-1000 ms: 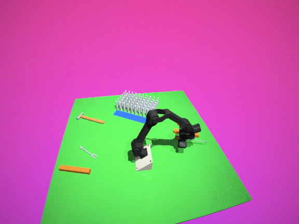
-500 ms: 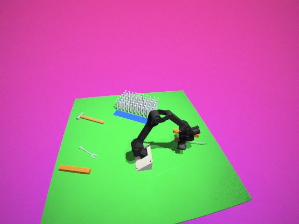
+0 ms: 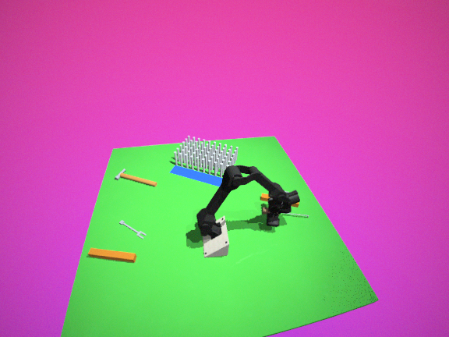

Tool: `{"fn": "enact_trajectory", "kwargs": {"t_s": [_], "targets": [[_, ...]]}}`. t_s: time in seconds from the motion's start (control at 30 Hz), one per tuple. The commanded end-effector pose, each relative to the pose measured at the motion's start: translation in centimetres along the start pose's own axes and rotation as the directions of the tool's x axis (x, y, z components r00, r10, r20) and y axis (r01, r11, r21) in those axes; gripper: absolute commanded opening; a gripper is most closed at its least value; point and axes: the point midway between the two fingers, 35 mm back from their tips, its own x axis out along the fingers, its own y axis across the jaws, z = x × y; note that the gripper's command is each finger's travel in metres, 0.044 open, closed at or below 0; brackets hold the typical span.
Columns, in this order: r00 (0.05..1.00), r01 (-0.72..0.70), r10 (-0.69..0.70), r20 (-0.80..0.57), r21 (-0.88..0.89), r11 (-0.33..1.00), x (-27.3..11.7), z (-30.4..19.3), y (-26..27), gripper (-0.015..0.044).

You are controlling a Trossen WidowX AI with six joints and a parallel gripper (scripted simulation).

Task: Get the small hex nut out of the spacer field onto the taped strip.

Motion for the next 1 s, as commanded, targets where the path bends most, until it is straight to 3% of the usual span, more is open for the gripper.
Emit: {"fn": "enact_trajectory", "kwargs": {"t_s": [0.0,0.97], "targets": [[1.000,0.001,-0.001,-0.001,0.000,1.000,0.36,-0.15,-0.34,0.0000],[0.999,-0.047,0.048,0.027,-0.010,0.999,0.37,-0.14,-0.36,0.0000]]}}
